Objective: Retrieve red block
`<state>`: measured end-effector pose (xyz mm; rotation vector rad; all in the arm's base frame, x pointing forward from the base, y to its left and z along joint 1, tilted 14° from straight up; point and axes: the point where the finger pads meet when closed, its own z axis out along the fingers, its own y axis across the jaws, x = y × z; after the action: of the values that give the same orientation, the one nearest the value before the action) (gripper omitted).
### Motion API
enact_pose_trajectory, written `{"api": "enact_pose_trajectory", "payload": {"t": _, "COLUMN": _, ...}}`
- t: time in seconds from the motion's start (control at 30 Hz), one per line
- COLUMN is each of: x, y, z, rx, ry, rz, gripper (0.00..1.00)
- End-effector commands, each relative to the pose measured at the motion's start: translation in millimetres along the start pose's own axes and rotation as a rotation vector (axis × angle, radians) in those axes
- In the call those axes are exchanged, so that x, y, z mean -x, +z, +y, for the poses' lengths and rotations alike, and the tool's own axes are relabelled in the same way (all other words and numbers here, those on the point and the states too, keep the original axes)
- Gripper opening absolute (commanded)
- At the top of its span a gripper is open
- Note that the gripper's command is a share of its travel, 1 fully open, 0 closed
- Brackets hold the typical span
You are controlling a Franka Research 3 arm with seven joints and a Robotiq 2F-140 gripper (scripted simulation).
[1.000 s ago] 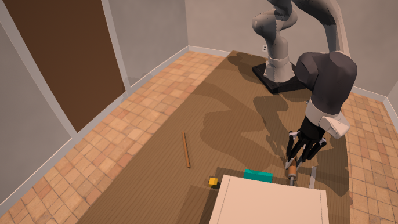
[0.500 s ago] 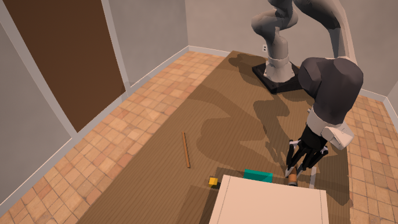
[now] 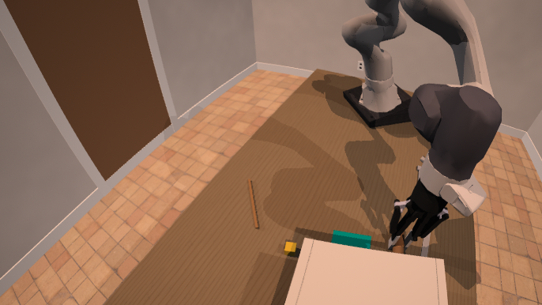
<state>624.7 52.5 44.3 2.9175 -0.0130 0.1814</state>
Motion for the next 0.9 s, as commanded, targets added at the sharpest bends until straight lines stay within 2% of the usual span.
{"api": "enact_pose_trajectory", "payload": {"t": 0.0, "x": -6, "y": -2.0, "z": -1, "rx": -0.003, "ry": -0.015, "rz": -0.002, "gripper": 0.00}}
{"api": "enact_pose_trajectory", "payload": {"t": 0.87, "x": -21, "y": -2.0, "z": -1, "rx": -0.003, "ry": -0.016, "rz": -0.002, "gripper": 0.00}}
